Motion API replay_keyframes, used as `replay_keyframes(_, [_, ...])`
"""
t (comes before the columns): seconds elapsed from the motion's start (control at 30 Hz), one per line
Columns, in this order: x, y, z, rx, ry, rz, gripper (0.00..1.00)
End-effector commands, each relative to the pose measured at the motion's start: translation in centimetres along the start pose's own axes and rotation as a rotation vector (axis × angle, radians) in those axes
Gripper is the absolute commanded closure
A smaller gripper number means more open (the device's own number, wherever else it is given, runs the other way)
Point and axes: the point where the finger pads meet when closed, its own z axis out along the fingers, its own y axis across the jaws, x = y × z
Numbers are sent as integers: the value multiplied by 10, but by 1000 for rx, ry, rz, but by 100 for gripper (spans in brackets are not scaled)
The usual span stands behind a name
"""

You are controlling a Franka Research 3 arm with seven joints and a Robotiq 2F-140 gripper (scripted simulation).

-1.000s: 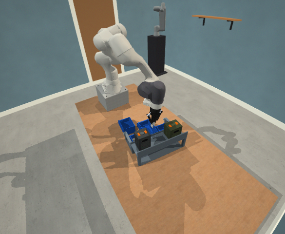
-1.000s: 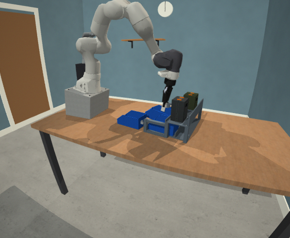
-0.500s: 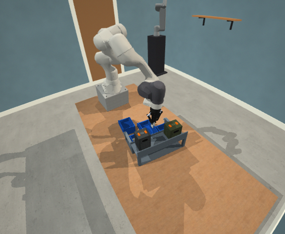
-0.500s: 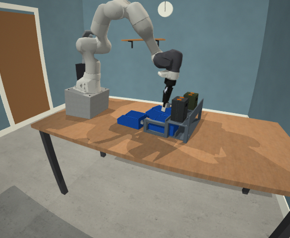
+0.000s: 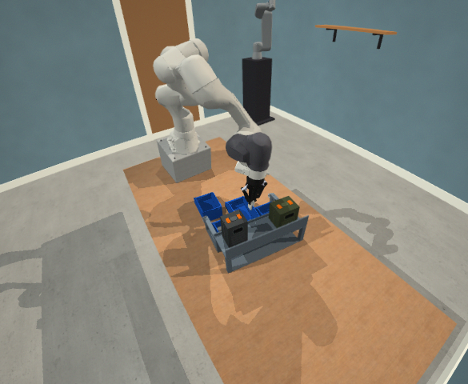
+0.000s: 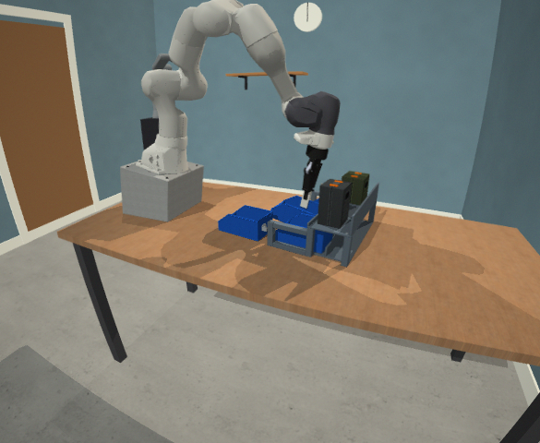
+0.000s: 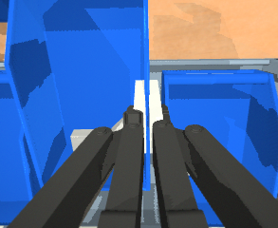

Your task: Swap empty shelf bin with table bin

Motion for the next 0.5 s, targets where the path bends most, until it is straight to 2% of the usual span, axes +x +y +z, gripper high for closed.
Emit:
replay_keyframes(0.0, [-4,1,-3,0,-9,1,100])
replay_keyframes(0.47, [-5,1,-3,0,-12,1,100])
